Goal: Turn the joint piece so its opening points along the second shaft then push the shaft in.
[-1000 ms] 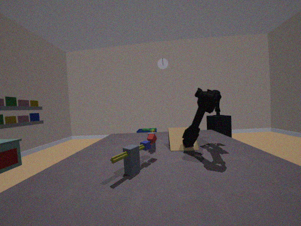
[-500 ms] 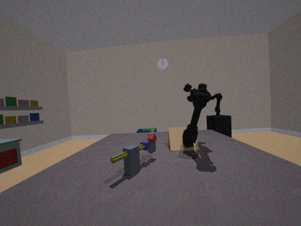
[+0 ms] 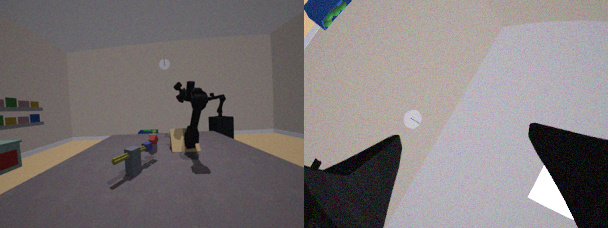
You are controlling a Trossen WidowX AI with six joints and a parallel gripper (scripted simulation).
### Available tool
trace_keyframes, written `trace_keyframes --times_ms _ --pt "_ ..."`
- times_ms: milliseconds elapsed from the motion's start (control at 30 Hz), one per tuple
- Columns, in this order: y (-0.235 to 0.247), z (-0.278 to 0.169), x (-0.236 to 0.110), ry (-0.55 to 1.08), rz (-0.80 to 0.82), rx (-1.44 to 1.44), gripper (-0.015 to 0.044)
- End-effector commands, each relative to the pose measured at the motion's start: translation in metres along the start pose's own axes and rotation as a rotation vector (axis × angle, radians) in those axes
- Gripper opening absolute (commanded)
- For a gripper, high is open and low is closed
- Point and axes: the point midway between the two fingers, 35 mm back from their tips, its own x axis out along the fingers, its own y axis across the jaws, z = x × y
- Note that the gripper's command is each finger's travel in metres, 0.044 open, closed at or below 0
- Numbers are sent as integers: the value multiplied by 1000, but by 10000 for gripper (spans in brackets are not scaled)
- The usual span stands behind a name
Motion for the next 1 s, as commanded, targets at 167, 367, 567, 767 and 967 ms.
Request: trace_keyframes --times_ms 167,367,567,767,967 --pt "-51 69 17 -178 50 173 440" --pt "-77 121 18 -294 153 300 440" --pt "-103 177 4 -395 290 404 440" --pt "-125 232 -27 -470 455 477 440" --pt "-142 281 -75 -503 640 508 440"
